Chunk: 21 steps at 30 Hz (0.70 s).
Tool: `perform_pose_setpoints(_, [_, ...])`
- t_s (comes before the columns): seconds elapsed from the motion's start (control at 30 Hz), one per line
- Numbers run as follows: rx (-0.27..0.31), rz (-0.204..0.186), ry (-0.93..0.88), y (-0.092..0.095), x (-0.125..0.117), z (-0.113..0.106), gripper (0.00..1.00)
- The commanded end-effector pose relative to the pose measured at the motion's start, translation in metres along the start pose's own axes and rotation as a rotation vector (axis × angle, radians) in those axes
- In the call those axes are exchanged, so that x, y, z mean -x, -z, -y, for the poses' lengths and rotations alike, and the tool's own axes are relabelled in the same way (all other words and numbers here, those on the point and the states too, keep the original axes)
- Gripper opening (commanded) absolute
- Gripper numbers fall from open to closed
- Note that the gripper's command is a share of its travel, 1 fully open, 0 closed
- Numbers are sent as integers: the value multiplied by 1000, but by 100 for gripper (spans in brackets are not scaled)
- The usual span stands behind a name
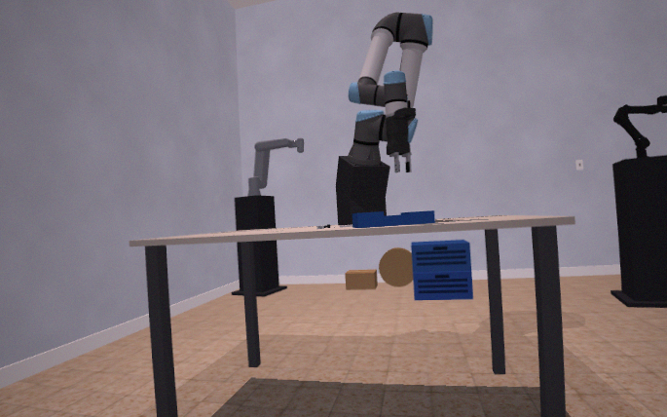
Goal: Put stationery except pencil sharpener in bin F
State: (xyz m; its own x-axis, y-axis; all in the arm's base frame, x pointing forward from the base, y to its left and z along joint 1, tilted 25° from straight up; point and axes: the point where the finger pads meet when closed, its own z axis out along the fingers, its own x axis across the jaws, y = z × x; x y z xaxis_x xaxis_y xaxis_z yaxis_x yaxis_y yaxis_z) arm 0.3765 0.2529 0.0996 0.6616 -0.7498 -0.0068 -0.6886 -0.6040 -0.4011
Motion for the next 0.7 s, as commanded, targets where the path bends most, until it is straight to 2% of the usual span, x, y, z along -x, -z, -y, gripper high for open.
perform_pose_setpoints(0.0, [-10, 3, 157, -32, -25, -24, 75])
perform_pose_setpoints(0.27, [18, -2, 298, -65, -51, -56, 75])
perform_pose_setpoints(0.33, [18, -2, 298, -65, -51, -56, 75])
perform_pose_setpoints(0.37, [28, -1, 349, -77, -62, -66, 75])
perform_pose_setpoints(0.67, [48, 6, 501, -103, -99, -97, 75])
